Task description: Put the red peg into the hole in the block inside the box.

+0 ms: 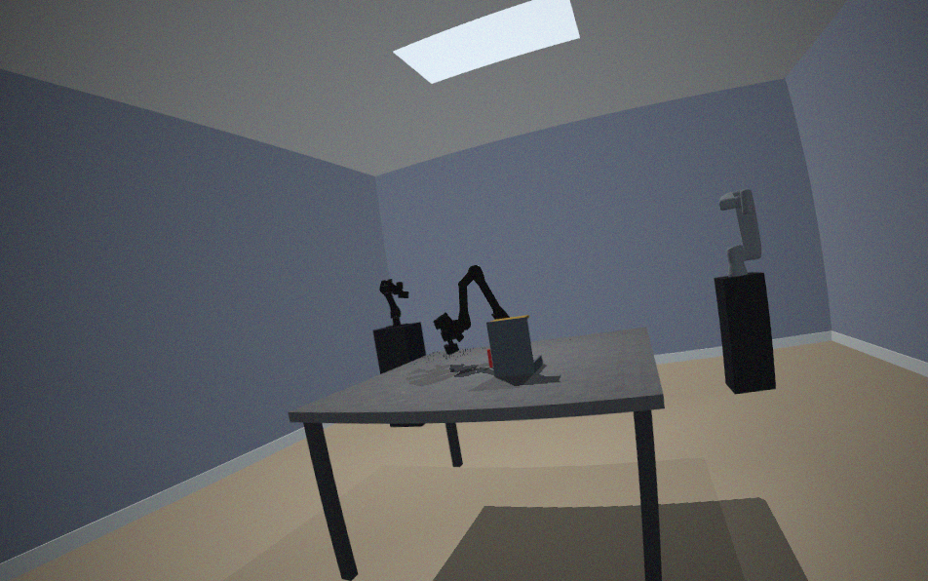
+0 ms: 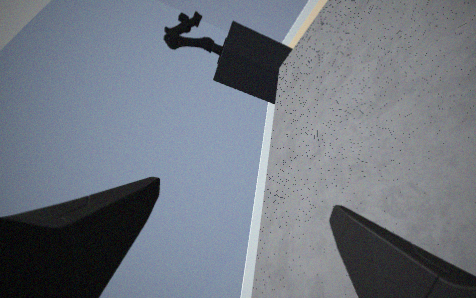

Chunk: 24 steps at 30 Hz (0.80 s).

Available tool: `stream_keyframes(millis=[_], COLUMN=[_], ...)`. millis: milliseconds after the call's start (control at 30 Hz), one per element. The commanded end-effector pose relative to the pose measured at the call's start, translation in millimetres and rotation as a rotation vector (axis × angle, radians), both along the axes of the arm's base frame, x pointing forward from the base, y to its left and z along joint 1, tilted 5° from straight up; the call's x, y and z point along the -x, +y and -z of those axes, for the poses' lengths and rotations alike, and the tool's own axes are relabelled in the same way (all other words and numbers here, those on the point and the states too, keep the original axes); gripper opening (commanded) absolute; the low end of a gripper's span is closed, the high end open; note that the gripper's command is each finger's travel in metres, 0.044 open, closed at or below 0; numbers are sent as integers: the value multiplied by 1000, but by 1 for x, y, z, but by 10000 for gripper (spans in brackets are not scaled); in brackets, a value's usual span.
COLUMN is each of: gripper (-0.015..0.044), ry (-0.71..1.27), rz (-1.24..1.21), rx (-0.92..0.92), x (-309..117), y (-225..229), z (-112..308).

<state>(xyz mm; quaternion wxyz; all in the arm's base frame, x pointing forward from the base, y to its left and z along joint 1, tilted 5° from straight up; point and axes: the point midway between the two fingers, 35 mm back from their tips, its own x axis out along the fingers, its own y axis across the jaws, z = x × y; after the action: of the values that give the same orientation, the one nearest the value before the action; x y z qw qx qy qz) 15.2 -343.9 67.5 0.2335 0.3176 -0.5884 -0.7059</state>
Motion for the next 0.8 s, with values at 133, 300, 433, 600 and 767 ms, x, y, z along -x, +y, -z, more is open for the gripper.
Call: stream_keyframes(millis=[133,300,433,600,767], gripper=[440,440,440,440,440], ry=[179,292,386,510,640], rz=[-152,-241,-312,-401,-489], rx=[-194,-296,-373,-463,-546], x=[-24,-38,-49,-63,-76], y=[5,8,11,15,21], z=[-4,-7,-9,-11,-13])
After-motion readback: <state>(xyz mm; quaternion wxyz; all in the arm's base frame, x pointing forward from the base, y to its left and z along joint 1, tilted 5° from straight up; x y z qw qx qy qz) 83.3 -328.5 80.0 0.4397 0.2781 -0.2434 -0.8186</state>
